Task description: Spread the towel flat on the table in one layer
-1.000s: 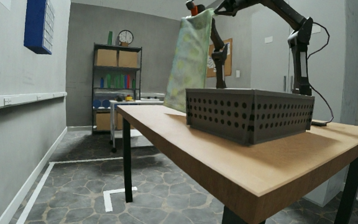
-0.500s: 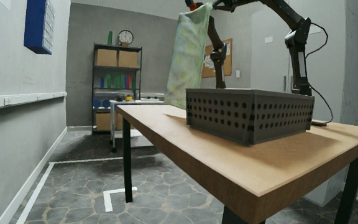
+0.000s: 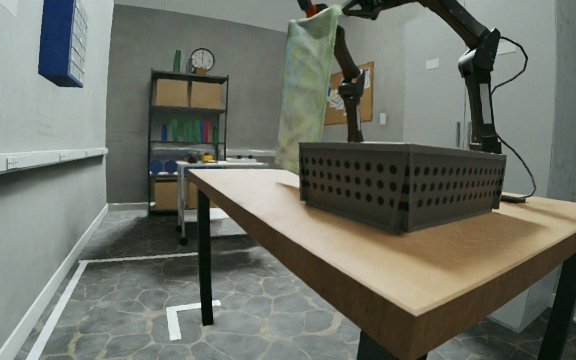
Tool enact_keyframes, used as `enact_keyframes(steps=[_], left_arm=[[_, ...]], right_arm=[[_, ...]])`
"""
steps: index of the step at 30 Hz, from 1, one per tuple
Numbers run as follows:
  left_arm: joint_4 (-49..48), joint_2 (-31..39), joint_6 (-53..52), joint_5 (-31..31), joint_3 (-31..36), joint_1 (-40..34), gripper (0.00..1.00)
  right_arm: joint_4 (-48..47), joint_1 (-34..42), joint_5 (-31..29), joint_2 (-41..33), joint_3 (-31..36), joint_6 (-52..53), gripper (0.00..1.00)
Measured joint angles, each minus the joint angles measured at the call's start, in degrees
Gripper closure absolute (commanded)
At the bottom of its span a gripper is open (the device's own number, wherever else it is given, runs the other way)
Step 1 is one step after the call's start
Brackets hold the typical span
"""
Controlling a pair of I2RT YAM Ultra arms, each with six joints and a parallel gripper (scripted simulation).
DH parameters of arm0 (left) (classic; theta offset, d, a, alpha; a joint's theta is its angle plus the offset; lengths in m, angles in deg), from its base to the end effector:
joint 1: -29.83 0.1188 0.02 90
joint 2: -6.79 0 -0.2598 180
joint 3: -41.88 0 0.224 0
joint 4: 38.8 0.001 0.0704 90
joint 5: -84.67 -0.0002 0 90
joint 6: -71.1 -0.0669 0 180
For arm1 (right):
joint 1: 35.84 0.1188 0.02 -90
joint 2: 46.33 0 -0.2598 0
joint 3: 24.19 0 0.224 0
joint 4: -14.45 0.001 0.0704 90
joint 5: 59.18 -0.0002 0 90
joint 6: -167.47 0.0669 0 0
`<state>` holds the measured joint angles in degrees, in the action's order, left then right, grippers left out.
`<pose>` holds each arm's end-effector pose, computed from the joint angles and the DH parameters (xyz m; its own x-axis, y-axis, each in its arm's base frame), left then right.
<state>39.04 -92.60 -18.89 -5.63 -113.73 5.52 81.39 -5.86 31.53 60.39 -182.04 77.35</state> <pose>0.2869 -0.1289 0.5105 -0.3359 0.1515 -0.9296 0.4160 0.9093 -0.0021 0.3173 0.1852 0.5044 -0.2349 -0.1379 -0.9622 -0.5105 0.8599 0.0014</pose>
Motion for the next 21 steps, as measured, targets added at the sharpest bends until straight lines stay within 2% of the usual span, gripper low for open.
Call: enact_keyframes(steps=[9,16,21], left_arm=[[-1.36,-1.55,0.0,0.02,-1.03,1.16,1.0],[-6.23,-4.31,0.0,0.11,-1.01,2.95,1.0],[-12.39,-7.3,0.0,0.09,-1.01,5.14,1.0]], right_arm=[[-2.78,-0.2,0.0,0.7,-0.02,0.0,1.0],[-7.67,-1.51,-0.02,4.92,-1.05,0.0,1.0],[-18.01,-2.82,0.31,5.92,4.79,0.02,1.0]])
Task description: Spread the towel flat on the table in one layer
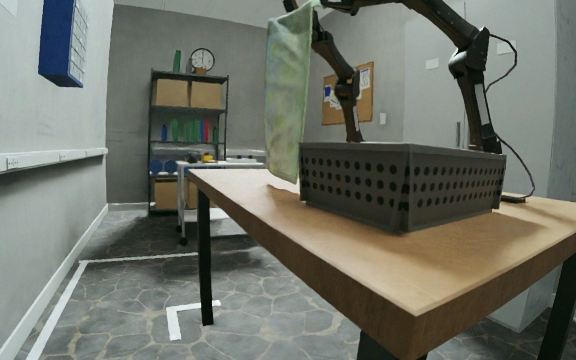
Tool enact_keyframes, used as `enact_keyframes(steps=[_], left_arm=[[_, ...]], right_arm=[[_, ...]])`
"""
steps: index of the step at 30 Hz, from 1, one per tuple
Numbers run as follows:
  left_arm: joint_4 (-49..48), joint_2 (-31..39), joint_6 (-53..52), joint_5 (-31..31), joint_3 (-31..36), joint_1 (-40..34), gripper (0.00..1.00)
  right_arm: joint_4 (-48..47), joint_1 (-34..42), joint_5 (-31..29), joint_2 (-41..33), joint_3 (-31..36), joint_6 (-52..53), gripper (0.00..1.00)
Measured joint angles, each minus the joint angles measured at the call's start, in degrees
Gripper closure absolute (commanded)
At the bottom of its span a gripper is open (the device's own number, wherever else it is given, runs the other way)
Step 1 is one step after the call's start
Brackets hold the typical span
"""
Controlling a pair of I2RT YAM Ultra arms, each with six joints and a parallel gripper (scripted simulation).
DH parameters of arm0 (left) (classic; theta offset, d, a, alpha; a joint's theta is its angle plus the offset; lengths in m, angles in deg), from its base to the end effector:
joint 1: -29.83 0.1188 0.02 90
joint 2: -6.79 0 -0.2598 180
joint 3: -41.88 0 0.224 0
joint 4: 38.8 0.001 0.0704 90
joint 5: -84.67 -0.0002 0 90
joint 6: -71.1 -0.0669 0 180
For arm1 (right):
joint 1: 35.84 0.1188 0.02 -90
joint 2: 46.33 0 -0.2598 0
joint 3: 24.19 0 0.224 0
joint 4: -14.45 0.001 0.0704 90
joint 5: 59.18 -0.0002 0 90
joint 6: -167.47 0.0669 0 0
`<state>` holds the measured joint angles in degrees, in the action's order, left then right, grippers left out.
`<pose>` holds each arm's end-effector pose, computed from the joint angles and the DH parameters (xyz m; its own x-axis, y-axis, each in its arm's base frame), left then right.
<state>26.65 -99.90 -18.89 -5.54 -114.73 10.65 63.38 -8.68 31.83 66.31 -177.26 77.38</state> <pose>0.3507 -0.1212 0.5021 -0.2529 0.0878 -0.9635 0.3318 0.9433 -0.0011 0.3783 0.1965 0.4834 -0.1308 -0.0689 -0.9890 -0.4721 0.8815 0.0011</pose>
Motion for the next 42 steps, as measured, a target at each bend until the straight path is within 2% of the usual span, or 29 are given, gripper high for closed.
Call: enact_keyframes(steps=[7,12,17,22,28,34,42], left_arm=[[-2.93,-4.57,0.0,0.15,-0.85,0.76,1.0],[-2.97,-4.17,0.0,0.15,-0.94,0.74,1.0],[-3.48,-4.15,0.0,0.15,-2.27,0.79,1.0],[-9.27,-5.88,0.0,0.15,-2.93,2.08,1.0],[-18.71,-5.77,0.0,0.15,4.61,2.84,1.0],[-25.97,-4.87,0.0,0.2,12.44,2.97,1.0],[-28.24,-3.82,0.0,0.2,12.2,2.97,1.0]], right_arm=[[-18.36,-0.76,-0.39,-1.6,15.34,0.07,1.0],[-27.34,-0.74,-0.5,-2.58,21.35,0.07,1.0],[-34.36,-0.76,-0.44,-2.6,21.51,0.07,1.0],[-48.28,-1.38,-0.42,0.85,21.77,0.07,1.0],[-60.13,-1.9,-0.42,9.05,20.63,0.09,1.0],[-63.71,-2.05,-0.57,13.29,19.56,0.09,1.0],[-64.89,-2.1,-0.7,12.24,18.51,0.09,1.0]])
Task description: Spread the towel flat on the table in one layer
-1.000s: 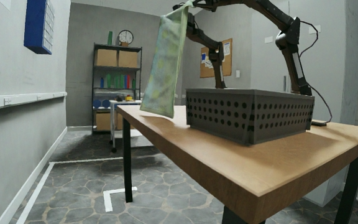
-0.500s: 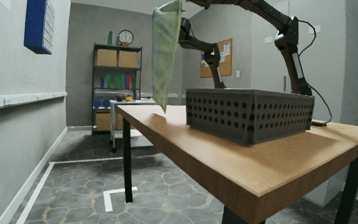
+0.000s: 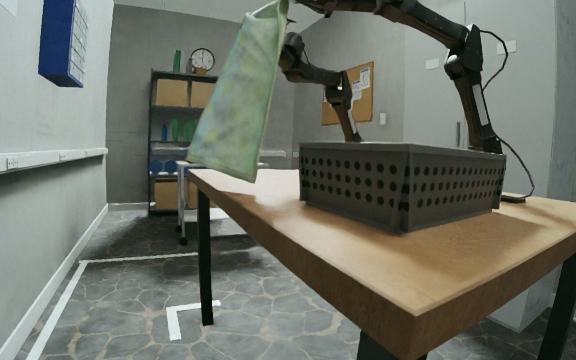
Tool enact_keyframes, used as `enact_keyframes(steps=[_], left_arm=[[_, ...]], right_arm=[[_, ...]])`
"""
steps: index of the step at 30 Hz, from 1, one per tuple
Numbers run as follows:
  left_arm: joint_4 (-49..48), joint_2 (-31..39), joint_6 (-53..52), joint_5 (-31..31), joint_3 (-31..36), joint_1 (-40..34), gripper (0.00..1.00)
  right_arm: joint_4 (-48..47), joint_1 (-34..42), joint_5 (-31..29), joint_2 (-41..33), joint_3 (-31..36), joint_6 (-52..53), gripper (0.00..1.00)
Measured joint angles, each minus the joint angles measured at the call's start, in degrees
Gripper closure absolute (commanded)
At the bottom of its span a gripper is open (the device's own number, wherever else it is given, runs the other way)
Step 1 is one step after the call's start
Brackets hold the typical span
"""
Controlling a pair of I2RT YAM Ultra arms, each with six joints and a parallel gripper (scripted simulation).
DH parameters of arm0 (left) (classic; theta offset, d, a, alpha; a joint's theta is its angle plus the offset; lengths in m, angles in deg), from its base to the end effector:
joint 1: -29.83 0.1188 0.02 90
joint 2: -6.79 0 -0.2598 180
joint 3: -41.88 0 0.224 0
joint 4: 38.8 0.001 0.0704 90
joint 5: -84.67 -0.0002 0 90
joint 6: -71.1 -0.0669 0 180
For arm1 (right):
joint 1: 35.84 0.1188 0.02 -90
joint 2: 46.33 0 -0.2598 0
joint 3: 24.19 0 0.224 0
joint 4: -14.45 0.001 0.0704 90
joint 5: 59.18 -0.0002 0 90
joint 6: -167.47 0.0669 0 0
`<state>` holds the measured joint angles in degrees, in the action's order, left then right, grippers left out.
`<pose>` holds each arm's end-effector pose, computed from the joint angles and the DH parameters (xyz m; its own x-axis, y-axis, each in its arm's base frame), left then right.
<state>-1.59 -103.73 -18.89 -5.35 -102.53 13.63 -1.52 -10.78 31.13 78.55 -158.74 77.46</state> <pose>0.4171 -0.1202 0.4789 -0.0557 0.0160 -0.9983 0.2793 0.9602 -0.0002 0.4644 0.2186 0.4288 0.3921 0.1831 -0.9015 -0.4279 0.9038 -0.0025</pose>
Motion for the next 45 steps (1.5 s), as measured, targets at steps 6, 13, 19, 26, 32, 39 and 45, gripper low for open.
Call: enact_keyframes(steps=[6,13,19,26,32,39,45], left_arm=[[-1.29,0.7,0.0,0.0,2.69,0.0,1.0],[-4.5,2.6,0.0,0.0,9.84,0.0,1.0],[-6.8,3.13,0.0,0.0,12.59,0.0,1.0],[-8.15,3.65,0.0,0.0,13.05,0.0,1.0],[-8.44,3.78,0.0,0.0,13.07,0.0,1.0],[-8.44,3.78,0.0,0.0,13.07,0.0,1.0],[-8.44,3.78,0.0,0.0,13.07,0.0,1.0]], right_arm=[[0.96,0.0,0.0,-0.79,0.48,-0.02,1.0],[3.19,0.0,0.0,-2.08,3.63,-0.02,1.0],[4.59,0.0,-0.02,-2.4,4.85,0.0,1.0],[4.81,0.0,-0.02,-2.78,5.01,0.0,1.0],[4.81,0.0,-0.02,-2.93,5.01,0.0,1.0],[4.81,0.0,-0.02,-2.93,5.01,0.0,1.0],[4.81,0.0,-0.02,-2.93,5.01,0.0,1.0]])
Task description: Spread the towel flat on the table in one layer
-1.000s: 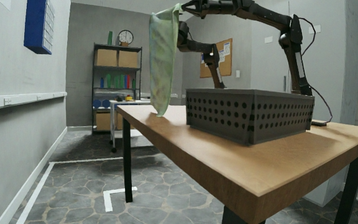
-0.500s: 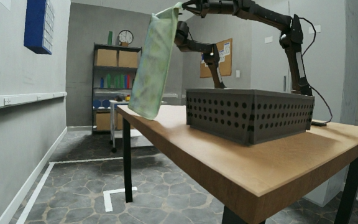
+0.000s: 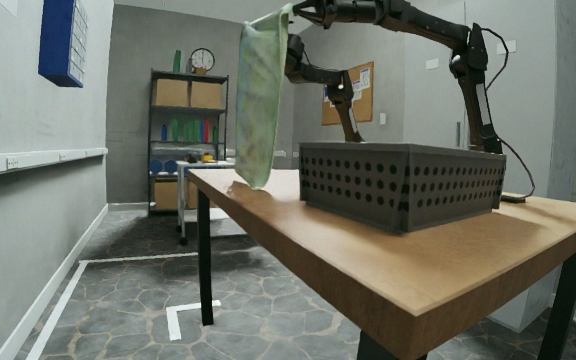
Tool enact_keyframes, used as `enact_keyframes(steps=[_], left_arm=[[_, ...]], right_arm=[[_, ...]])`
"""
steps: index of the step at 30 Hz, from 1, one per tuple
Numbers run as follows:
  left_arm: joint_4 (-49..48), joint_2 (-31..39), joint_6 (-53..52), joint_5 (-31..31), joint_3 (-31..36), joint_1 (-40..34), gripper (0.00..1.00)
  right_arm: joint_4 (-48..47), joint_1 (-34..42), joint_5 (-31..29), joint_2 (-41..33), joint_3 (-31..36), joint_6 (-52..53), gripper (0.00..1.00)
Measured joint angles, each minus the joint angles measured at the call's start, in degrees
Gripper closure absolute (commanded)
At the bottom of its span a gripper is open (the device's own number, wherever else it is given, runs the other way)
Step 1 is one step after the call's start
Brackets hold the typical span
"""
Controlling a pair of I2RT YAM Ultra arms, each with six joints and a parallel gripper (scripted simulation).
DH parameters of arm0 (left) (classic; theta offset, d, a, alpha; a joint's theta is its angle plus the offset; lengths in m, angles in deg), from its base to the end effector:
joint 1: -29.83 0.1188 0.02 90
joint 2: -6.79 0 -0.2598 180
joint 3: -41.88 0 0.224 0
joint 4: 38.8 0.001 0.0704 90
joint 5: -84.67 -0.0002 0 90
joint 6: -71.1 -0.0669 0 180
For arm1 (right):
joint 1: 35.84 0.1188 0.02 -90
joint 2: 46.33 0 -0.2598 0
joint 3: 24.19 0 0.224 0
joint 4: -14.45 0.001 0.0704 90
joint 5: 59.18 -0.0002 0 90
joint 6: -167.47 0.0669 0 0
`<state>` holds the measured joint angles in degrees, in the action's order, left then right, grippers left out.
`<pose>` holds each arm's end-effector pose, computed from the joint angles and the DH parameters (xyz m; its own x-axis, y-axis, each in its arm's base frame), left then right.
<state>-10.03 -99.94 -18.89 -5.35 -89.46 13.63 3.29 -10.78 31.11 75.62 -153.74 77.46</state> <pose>0.4183 -0.1205 0.4507 -0.0697 0.0201 -0.9974 0.2793 0.9602 -0.0002 0.4610 0.2171 0.4128 0.2914 0.1361 -0.9469 -0.4279 0.9038 -0.0018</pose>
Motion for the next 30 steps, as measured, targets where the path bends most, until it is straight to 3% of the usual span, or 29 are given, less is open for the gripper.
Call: enact_keyframes(steps=[25,30], left_arm=[[0.0,0.0,0.0,0.0,0.0,0.0,1.0],[-5.84,-0.7,0.0,0.07,2.64,-0.55,1.0]], right_arm=[[0.0,0.0,0.0,0.0,0.0,0.0,1.0],[-2.62,-0.39,0.02,0.74,-0.02,-0.02,1.0]])
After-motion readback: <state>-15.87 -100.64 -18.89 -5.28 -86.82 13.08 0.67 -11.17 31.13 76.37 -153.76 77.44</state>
